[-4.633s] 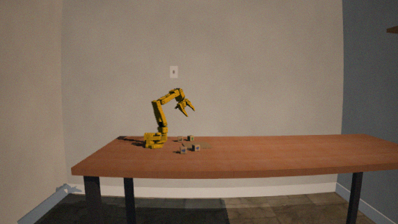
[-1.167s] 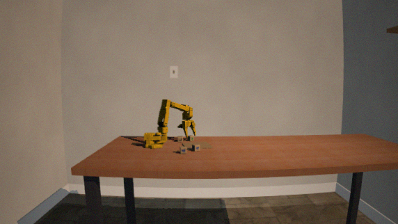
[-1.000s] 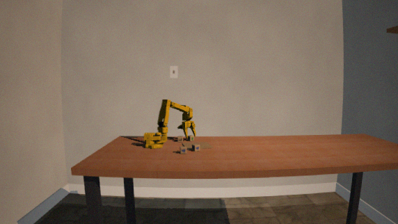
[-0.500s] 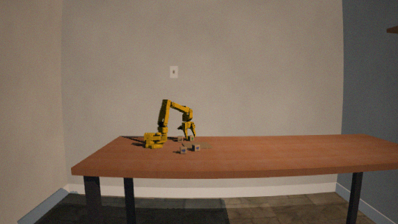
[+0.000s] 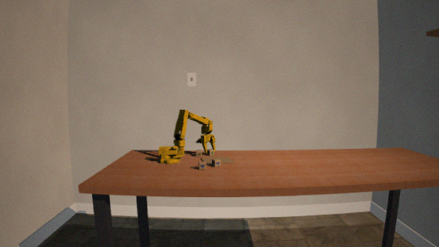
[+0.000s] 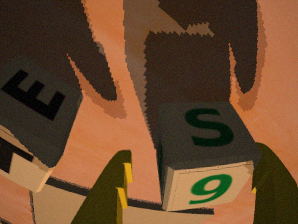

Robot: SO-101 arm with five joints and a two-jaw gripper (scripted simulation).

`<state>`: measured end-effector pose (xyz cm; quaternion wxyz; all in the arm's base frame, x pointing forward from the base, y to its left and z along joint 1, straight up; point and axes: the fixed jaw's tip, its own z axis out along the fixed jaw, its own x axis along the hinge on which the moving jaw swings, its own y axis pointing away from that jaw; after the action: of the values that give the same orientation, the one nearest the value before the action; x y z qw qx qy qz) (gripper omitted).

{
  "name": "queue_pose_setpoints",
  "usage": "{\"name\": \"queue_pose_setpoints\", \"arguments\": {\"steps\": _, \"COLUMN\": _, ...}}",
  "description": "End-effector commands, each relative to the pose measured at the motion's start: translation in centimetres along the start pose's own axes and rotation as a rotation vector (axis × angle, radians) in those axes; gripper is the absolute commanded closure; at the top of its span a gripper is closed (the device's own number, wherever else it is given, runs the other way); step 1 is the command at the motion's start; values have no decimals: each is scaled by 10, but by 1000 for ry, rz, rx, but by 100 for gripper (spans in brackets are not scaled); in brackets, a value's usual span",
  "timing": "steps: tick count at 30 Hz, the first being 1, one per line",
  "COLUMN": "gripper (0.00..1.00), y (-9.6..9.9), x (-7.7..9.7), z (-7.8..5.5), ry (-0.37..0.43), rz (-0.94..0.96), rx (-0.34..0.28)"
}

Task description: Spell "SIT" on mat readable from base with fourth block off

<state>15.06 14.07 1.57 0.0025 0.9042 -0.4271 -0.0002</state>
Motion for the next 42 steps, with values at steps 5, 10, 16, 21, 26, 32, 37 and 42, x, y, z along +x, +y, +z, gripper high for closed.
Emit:
{"name": "queue_pose_setpoints", "arguments": {"steps": 5, "gripper": 74, "y": -13, "x": 0, "z": -11, "ry": -5, "rz": 0, "rx": 68}}
{"name": "queue_pose_setpoints", "arguments": {"steps": 10, "gripper": 78, "y": -15, "x": 0, "z": -11, "ry": -5, "rz": 0, "rx": 68}}
{"name": "queue_pose_setpoints", "arguments": {"steps": 16, "gripper": 81, "y": -17, "x": 0, "z": -11, "ry": -5, "rz": 0, "rx": 68}}
{"name": "queue_pose_setpoints", "arguments": {"steps": 21, "gripper": 83, "y": -18, "x": 0, "z": -11, "ry": -5, "rz": 0, "rx": 68}}
{"name": "queue_pose_setpoints", "arguments": {"steps": 26, "gripper": 84, "y": -18, "x": 0, "z": -12, "ry": -5, "rz": 0, "rx": 68}}
{"name": "queue_pose_setpoints", "arguments": {"steps": 32, "gripper": 84, "y": -19, "x": 0, "z": -12, "ry": -5, "rz": 0, "rx": 68}}
{"name": "queue_pose_setpoints", "arguments": {"steps": 37, "gripper": 87, "y": -19, "x": 0, "z": -12, "ry": -5, "rz": 0, "rx": 68}}
{"name": "queue_pose_setpoints", "arguments": {"steps": 42, "gripper": 97, "y": -19, "x": 0, "z": -12, "ry": -5, "rz": 0, "rx": 68}}
